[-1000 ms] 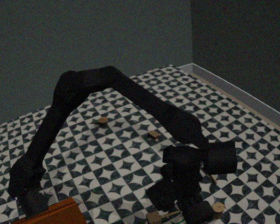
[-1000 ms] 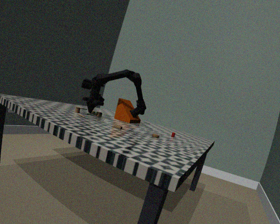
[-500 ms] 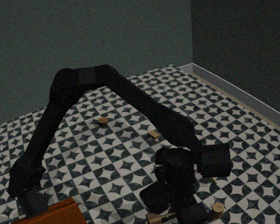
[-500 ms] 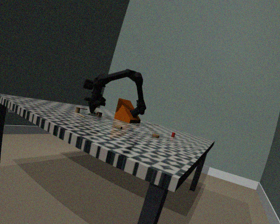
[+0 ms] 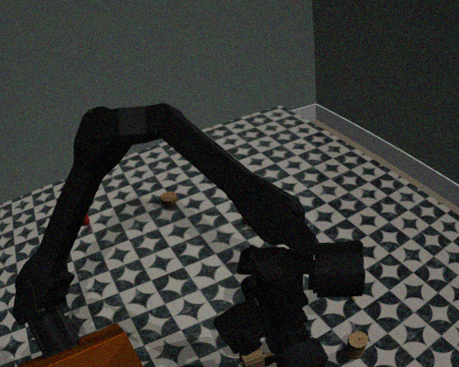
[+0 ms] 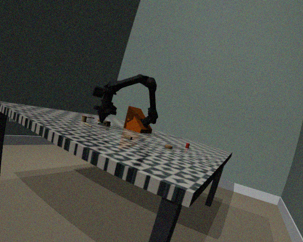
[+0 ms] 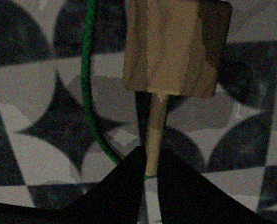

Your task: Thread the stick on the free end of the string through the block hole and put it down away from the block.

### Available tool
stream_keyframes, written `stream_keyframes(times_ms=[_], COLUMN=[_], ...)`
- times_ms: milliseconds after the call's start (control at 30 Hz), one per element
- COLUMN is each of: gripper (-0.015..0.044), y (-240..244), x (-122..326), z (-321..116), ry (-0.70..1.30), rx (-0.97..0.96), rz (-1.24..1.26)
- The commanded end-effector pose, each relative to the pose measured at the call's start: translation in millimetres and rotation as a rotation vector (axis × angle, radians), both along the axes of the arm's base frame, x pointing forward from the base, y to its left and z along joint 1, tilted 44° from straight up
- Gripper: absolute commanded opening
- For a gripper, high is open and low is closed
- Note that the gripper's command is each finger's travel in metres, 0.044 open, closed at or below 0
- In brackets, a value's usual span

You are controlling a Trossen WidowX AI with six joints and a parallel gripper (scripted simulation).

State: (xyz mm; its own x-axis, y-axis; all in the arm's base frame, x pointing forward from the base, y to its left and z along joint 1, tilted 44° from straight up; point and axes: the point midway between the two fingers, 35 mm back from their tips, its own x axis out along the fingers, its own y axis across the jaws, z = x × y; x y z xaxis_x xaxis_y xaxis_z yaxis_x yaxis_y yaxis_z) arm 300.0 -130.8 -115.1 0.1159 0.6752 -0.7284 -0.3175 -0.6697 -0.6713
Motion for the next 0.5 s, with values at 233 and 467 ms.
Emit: stream_keyframes(times_ms=[233, 467], gripper=[0.0, 0.0], y=[5, 7], x=[-16, -23], z=[1, 3], ry=[0.002, 0.002], rx=[-0.003, -0.003], rz=[0.007, 0.007])
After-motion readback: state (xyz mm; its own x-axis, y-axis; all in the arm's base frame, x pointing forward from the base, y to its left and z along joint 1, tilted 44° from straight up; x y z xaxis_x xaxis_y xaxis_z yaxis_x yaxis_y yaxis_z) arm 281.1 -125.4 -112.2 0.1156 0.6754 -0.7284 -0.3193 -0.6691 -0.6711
